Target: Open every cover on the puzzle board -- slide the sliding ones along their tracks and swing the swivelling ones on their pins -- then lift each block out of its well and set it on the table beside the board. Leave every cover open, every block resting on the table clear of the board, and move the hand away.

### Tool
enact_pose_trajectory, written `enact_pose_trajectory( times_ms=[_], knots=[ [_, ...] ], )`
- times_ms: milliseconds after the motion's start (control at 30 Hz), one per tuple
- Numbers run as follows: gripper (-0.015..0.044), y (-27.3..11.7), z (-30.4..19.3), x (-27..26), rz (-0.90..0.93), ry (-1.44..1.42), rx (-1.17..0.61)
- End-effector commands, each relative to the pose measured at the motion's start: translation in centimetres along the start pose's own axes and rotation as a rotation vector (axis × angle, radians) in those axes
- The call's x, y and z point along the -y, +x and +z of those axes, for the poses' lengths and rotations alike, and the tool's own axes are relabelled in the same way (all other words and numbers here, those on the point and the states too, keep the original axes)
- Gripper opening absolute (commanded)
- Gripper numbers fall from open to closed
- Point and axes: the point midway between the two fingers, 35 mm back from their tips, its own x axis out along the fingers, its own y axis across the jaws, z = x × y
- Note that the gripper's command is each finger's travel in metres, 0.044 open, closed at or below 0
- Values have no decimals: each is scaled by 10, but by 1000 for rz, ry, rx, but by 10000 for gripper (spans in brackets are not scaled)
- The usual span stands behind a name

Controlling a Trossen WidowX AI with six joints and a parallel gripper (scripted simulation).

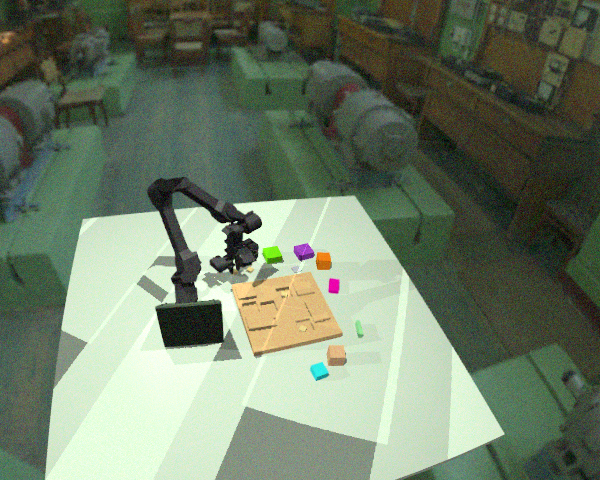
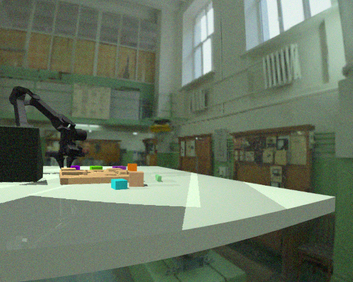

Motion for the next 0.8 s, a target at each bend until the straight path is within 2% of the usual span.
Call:
enact_pose_trajectory(
  times_ms=[0, 300, 767],
  knots=[
    [211, 0, 0, 0, 0, -2, 0],
    [440, -2, 0, 0, -1, -2, 1],
    [440, -45, 4, -2, -8, 0, 11]
  ],
)
